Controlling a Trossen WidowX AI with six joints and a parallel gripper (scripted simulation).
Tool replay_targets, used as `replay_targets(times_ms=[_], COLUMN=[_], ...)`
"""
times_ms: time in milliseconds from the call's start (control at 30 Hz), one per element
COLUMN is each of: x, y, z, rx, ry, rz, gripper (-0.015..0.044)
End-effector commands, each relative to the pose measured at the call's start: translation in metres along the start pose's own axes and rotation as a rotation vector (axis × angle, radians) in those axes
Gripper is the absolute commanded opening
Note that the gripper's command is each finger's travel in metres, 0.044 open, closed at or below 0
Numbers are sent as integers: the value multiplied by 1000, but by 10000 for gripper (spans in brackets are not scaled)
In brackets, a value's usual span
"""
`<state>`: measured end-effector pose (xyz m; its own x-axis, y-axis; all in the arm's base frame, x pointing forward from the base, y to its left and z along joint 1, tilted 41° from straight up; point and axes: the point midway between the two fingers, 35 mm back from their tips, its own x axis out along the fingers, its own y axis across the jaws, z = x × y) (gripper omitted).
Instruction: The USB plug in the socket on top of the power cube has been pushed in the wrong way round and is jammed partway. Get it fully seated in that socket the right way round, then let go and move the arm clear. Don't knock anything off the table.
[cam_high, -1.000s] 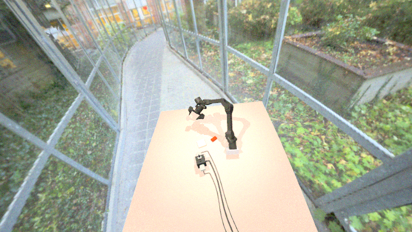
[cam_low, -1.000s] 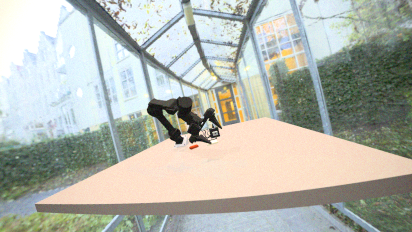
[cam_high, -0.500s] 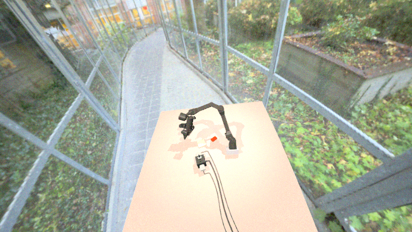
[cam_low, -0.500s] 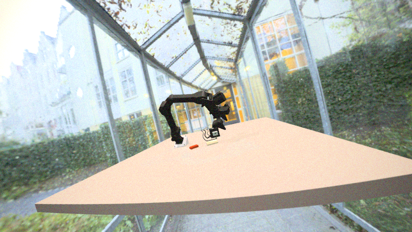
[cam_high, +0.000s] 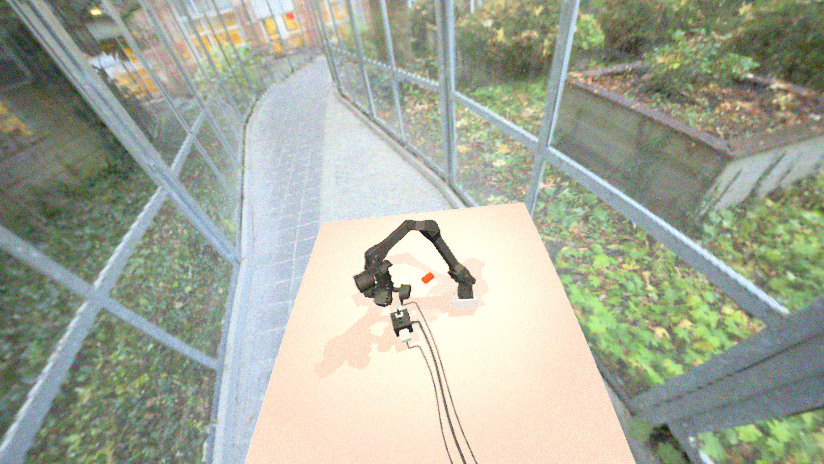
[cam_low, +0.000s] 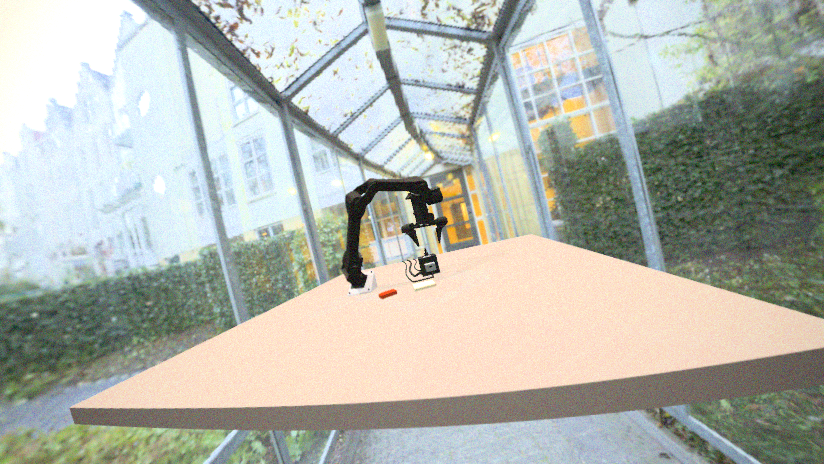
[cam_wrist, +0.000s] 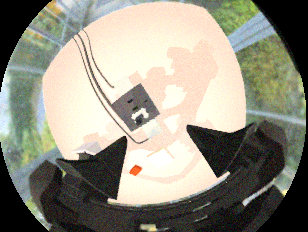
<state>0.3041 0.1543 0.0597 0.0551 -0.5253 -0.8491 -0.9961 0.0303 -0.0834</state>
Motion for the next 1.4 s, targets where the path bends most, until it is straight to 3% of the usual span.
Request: replay_targets(times_ms=[0, 1367], x=[-6, 23], y=[29, 27], z=[21, 17], rx=[-413, -413], ry=[145, 145], rz=[-11, -12], gripper=[440, 440])
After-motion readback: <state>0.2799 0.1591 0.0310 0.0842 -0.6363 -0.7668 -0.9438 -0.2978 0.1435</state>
